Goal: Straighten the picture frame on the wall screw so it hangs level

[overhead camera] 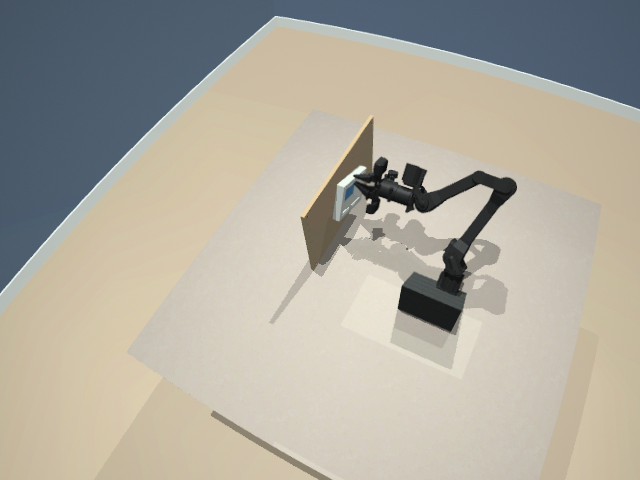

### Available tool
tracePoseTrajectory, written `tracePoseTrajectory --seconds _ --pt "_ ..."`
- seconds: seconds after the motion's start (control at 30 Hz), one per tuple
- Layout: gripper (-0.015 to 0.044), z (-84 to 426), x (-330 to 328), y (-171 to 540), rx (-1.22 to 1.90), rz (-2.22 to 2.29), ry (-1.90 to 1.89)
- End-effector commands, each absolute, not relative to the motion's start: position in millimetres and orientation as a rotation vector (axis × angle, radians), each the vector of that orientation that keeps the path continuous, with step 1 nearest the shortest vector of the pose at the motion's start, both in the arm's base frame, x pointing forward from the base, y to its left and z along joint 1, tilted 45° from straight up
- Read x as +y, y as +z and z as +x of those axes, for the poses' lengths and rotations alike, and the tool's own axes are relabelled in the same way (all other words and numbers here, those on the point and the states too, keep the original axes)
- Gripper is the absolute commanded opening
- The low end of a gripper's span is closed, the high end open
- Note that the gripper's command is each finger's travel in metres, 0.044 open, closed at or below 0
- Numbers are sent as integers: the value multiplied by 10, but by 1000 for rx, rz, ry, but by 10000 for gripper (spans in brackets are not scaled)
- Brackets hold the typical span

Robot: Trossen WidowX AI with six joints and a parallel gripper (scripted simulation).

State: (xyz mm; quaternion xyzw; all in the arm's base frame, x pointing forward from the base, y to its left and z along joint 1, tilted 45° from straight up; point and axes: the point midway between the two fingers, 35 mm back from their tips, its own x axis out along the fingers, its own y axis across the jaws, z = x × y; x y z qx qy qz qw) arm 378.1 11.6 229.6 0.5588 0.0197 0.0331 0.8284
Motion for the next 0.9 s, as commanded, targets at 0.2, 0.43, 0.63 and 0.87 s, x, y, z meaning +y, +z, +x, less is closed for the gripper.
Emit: tracePoseTrajectory --seconds 0.2,0.43,0.63,0.87 --pt "0 3779 154 2316 41 1190 85" --pt "0 3779 160 2314 41 1190 85" --pt "0 3778 180 2306 41 1191 85" --pt "0 3776 200 2293 41 1191 85"
